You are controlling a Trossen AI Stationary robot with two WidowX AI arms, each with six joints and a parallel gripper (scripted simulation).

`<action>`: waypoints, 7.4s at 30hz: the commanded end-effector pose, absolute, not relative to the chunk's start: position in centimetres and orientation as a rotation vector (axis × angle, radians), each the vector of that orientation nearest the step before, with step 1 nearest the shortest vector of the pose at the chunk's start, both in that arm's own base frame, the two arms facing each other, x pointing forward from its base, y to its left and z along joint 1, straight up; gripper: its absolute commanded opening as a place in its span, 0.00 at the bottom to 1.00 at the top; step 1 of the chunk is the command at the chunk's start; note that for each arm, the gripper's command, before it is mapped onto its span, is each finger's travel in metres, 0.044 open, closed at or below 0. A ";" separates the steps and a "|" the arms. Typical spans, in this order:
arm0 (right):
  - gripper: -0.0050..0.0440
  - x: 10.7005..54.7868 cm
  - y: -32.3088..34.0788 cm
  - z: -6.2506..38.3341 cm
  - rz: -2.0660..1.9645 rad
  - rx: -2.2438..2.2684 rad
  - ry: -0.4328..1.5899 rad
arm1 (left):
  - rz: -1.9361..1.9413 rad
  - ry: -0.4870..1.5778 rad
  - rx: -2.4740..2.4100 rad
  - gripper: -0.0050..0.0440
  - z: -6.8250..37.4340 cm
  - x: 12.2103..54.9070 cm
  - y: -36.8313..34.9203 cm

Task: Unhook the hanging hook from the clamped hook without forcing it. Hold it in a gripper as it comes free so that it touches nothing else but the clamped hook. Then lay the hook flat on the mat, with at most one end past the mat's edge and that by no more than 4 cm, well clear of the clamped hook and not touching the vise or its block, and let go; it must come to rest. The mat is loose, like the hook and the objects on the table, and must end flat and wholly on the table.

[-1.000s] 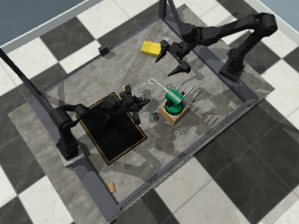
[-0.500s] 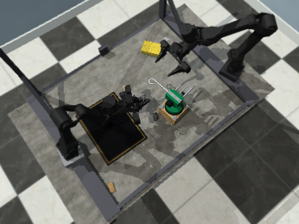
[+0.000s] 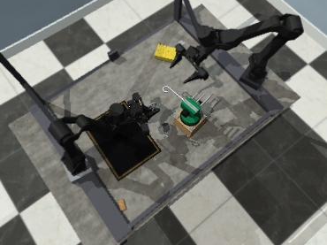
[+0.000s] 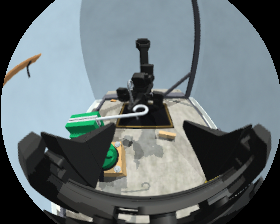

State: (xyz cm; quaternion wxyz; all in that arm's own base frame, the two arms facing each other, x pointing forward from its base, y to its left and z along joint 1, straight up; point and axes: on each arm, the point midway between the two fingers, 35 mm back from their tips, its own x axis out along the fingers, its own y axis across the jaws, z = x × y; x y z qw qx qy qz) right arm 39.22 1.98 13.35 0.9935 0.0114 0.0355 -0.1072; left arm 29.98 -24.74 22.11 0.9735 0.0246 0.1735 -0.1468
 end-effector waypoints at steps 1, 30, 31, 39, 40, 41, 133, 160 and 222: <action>0.10 38.7 2.4 14.1 -0.211 0.043 0.063 | -0.297 0.327 0.033 1.00 23.2 30.0 -24.7; 0.10 34.3 4.3 11.8 -0.201 0.079 0.209 | -0.297 0.327 0.033 1.00 23.2 30.0 -24.7; 0.10 34.1 4.4 11.7 -0.201 0.080 0.215 | -0.297 0.327 0.033 1.00 23.2 30.0 -24.7; 0.10 32.6 4.7 10.8 -0.202 0.083 0.258 | -0.297 0.327 0.033 1.00 23.2 30.0 -24.7; 0.10 32.4 4.8 10.7 -0.202 0.084 0.263 | -0.297 0.327 0.033 1.00 23.2 30.0 -24.7; 0.10 32.2 4.8 10.6 -0.202 0.084 0.268 | -0.297 0.327 0.033 1.00 23.2 30.0 -24.7; 0.10 26.5 5.3 4.1 -0.217 0.051 0.426 | -0.297 0.327 0.033 1.00 23.2 30.0 -24.7; 0.10 26.7 5.4 2.5 -0.216 0.046 0.429 | -0.297 0.327 0.033 1.00 23.2 30.0 -24.7; 0.13 26.3 5.1 -0.3 -0.216 0.040 0.435 | -0.297 0.327 0.033 1.00 23.2 30.0 -24.7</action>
